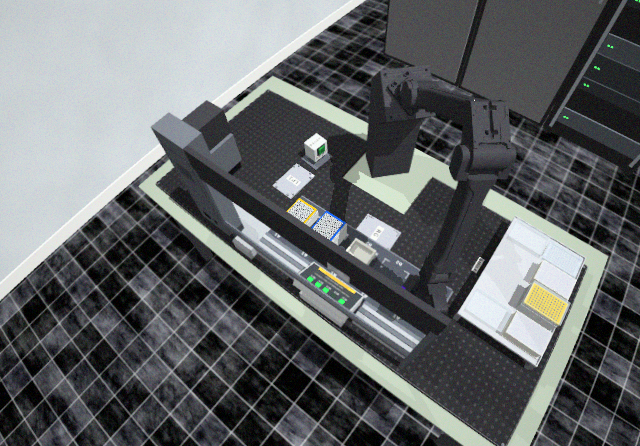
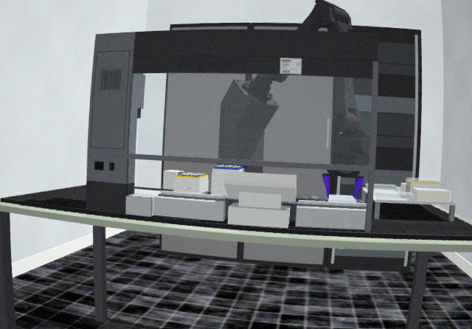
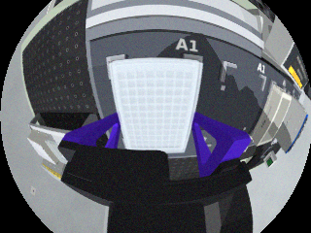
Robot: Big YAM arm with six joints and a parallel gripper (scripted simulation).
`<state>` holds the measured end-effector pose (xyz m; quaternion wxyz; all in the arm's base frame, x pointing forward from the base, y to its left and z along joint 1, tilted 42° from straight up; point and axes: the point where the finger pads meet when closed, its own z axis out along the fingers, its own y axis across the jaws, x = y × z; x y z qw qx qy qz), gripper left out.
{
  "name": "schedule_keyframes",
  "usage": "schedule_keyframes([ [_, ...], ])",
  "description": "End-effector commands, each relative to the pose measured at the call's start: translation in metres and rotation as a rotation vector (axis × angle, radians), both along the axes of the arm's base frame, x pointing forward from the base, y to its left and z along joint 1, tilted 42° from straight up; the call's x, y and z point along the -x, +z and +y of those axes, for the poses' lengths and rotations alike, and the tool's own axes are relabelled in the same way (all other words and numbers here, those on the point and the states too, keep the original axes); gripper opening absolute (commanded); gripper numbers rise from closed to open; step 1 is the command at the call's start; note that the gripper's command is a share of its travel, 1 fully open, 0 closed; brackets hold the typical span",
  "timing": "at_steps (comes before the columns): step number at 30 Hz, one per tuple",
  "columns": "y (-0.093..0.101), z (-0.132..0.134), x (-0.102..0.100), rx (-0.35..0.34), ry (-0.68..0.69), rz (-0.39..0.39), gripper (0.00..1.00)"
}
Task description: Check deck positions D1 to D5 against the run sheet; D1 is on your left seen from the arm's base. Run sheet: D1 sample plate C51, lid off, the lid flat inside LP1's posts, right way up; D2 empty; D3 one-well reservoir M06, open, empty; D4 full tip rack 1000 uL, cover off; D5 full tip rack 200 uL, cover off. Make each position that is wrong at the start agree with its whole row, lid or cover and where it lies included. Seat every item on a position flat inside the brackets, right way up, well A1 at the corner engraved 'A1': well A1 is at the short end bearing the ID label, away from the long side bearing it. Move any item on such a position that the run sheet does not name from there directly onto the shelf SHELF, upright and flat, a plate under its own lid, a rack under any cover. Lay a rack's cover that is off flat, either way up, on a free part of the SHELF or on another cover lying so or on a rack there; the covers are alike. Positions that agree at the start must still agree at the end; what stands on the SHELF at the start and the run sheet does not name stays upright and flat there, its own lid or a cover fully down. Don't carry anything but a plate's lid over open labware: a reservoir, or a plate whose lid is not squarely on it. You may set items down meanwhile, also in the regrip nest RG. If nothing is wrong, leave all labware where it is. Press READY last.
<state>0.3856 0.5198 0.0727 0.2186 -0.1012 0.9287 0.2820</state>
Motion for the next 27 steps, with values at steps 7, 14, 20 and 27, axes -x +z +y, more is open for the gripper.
schedule_keyframes([
  [7,0.014,0.005,-0.004,-0.021,-0.004,-0.017,0.00],
  [14,0.014,0.005,-0.004,-0.021,-0.004,-0.017,0.00],
  [20,0.014,0.005,-0.004,-0.021,-0.004,-0.017,0.00],
  [27,0.024,-0.001,0.004,-0.022,-0.006,-0.013,0.00],
])
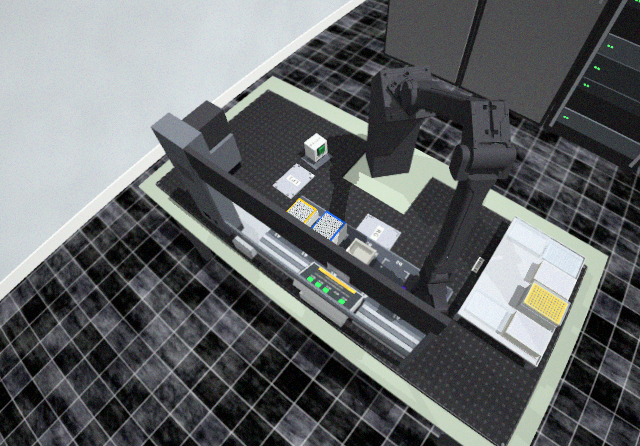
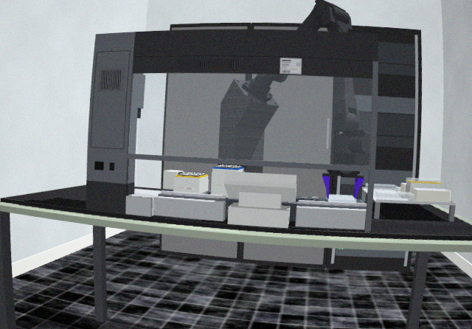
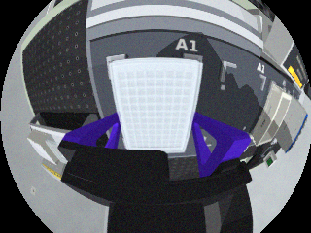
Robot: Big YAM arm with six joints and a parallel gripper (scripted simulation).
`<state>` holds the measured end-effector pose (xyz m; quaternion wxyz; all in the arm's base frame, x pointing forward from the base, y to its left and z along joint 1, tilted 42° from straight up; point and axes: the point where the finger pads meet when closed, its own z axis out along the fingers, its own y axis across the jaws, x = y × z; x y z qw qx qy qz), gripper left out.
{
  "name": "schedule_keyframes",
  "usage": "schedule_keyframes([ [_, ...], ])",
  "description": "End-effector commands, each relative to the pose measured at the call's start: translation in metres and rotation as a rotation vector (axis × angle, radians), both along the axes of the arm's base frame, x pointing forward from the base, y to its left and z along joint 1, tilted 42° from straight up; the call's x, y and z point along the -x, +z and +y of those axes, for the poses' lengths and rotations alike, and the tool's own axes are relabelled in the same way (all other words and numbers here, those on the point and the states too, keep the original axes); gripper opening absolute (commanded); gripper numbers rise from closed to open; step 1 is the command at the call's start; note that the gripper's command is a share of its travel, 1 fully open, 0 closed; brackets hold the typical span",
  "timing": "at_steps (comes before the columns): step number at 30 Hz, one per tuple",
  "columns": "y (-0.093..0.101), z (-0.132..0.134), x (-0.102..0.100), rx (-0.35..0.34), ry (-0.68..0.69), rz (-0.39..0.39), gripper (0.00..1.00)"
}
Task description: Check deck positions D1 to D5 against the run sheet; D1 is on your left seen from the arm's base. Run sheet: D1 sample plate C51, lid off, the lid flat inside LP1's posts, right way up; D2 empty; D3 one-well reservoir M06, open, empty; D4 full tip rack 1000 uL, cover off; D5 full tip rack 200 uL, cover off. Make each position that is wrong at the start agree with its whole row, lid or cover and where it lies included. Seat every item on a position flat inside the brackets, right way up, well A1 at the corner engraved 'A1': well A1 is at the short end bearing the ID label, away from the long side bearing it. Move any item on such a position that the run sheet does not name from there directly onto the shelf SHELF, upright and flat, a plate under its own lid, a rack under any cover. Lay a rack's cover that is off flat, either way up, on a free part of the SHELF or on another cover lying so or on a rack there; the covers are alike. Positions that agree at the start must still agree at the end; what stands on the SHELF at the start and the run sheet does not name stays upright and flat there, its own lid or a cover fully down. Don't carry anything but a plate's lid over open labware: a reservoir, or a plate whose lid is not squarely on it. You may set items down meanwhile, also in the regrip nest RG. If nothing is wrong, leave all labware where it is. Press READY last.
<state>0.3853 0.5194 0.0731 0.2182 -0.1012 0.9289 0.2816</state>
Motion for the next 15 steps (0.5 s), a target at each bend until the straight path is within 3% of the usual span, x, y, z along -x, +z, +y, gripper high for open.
schedule_keyframes([
  [1,0.024,-0.002,0.004,-0.022,-0.006,-0.013,0.00],
  [15,0.039,-0.018,0.006,-0.021,-0.010,-0.017,0.00],
])
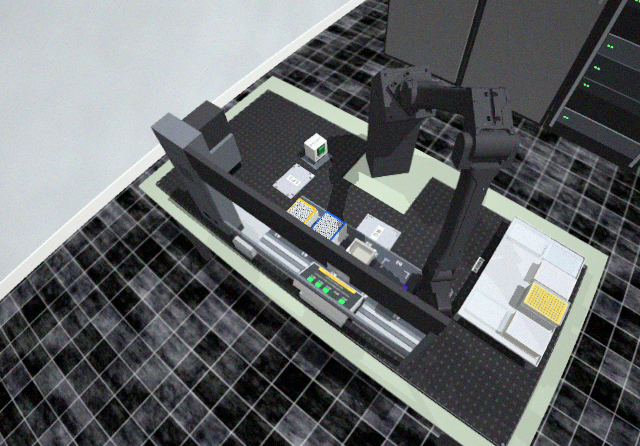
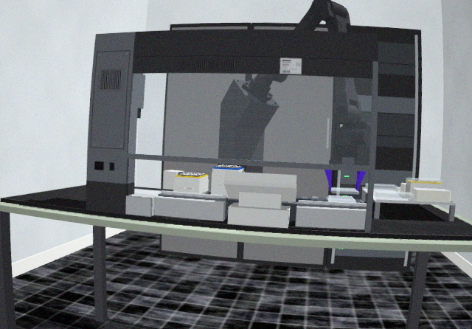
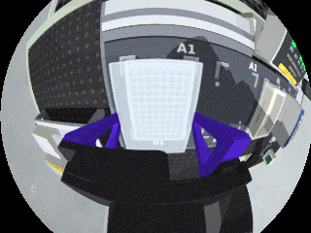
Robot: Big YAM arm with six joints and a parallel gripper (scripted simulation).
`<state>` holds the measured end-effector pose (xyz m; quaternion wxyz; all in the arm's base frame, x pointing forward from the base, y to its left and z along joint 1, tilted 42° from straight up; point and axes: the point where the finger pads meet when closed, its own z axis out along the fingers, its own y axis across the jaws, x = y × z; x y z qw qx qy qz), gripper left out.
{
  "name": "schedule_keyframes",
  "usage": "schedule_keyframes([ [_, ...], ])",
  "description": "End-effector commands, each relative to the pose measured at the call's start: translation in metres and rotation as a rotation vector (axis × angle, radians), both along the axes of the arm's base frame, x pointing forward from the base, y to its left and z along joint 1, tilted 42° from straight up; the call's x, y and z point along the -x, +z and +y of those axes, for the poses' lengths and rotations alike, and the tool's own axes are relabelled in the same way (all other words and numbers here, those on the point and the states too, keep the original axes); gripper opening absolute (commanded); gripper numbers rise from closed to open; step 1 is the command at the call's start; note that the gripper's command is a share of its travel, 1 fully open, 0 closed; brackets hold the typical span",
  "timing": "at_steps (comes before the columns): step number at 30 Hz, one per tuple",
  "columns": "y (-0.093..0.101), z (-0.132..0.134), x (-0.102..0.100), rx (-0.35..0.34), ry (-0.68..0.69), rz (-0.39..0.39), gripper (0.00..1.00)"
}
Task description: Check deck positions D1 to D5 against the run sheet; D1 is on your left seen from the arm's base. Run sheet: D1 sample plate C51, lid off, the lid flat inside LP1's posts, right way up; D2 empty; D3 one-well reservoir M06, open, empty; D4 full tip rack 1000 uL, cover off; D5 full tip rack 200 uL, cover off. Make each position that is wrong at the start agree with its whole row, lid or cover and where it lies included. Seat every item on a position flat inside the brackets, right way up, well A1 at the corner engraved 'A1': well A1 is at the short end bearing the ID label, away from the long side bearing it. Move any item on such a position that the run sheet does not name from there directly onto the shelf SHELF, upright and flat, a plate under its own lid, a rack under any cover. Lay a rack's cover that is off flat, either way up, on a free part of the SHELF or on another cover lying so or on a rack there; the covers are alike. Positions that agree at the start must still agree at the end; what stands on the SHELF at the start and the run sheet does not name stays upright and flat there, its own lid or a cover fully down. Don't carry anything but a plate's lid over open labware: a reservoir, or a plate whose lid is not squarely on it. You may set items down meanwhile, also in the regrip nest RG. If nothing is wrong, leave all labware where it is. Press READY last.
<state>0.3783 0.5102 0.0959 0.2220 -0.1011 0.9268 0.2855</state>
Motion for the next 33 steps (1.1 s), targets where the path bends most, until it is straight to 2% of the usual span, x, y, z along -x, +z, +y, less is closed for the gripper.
schedule_keyframes([
  [1,0.017,-0.010,-0.001,-0.011,-0.010,-0.010,0.00],
  [26,0.045,-0.033,0.012,-0.009,-0.005,-0.015,0.00],
  [29,0.043,-0.032,0.013,-0.009,-0.003,-0.014,0.00],
  [33,0.051,-0.037,0.015,-0.009,-0.004,-0.015,0.00],
])
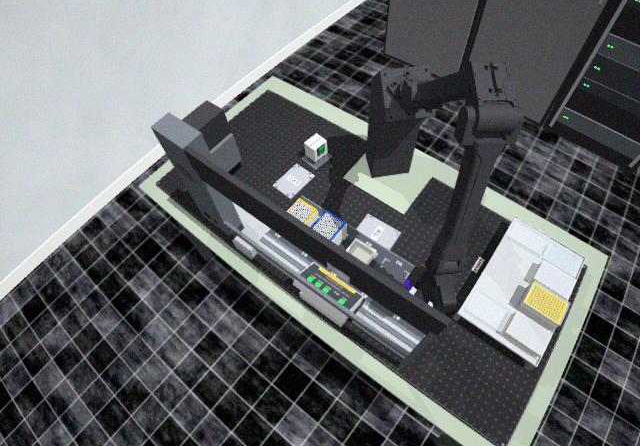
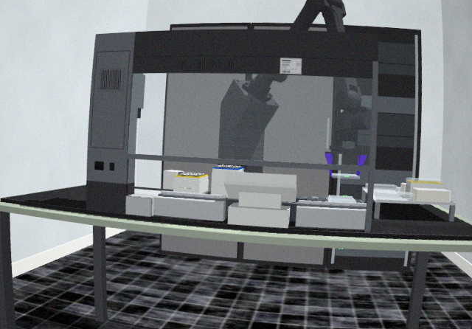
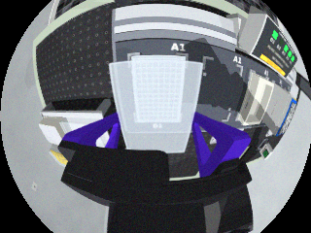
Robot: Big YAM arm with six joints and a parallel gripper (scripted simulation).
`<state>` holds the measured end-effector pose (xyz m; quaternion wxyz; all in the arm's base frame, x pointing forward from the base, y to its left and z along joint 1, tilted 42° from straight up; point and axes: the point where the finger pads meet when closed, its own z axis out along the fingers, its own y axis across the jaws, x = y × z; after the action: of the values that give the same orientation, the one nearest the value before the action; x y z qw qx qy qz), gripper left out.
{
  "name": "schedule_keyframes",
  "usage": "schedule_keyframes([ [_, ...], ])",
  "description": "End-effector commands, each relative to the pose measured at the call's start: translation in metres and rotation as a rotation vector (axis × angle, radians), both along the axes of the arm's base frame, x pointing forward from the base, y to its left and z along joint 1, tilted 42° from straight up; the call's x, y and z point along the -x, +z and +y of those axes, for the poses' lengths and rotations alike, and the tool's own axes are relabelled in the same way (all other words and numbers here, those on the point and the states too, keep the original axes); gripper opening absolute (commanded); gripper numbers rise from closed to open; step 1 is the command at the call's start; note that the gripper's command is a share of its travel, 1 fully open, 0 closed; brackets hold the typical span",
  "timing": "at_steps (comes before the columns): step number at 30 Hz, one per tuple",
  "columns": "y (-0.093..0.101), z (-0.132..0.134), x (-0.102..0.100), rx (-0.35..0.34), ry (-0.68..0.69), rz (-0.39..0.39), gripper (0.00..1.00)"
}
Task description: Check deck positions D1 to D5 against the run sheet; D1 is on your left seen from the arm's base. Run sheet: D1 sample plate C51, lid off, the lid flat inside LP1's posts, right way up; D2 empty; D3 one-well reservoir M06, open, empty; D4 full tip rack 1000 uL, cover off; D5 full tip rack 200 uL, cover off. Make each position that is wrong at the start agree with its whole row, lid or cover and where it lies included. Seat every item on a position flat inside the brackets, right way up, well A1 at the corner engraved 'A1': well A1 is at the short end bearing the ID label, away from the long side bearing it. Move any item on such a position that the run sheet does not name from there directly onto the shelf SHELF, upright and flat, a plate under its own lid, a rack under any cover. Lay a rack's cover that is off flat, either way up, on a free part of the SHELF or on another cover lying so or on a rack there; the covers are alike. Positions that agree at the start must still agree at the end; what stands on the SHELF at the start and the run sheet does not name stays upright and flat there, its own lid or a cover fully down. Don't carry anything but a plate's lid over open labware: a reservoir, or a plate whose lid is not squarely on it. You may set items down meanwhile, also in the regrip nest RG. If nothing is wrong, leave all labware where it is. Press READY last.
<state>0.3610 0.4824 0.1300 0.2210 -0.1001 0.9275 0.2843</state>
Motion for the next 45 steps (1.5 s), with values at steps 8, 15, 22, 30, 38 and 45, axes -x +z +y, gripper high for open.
schedule_keyframes([
  [8,0.026,-0.017,0.004,-0.011,0.000,-0.017,0.00],
  [15,0.032,-0.022,0.006,-0.011,-0.001,-0.017,0.00],
  [22,0.041,-0.029,0.011,-0.011,-0.001,-0.017,0.00],
  [30,0.044,-0.033,0.014,-0.008,0.000,-0.014,0.00],
  [38,0.058,-0.042,0.019,-0.011,-0.001,-0.018,0.00],
  [45,0.065,-0.049,0.022,-0.011,-0.004,-0.018,0.00],
])
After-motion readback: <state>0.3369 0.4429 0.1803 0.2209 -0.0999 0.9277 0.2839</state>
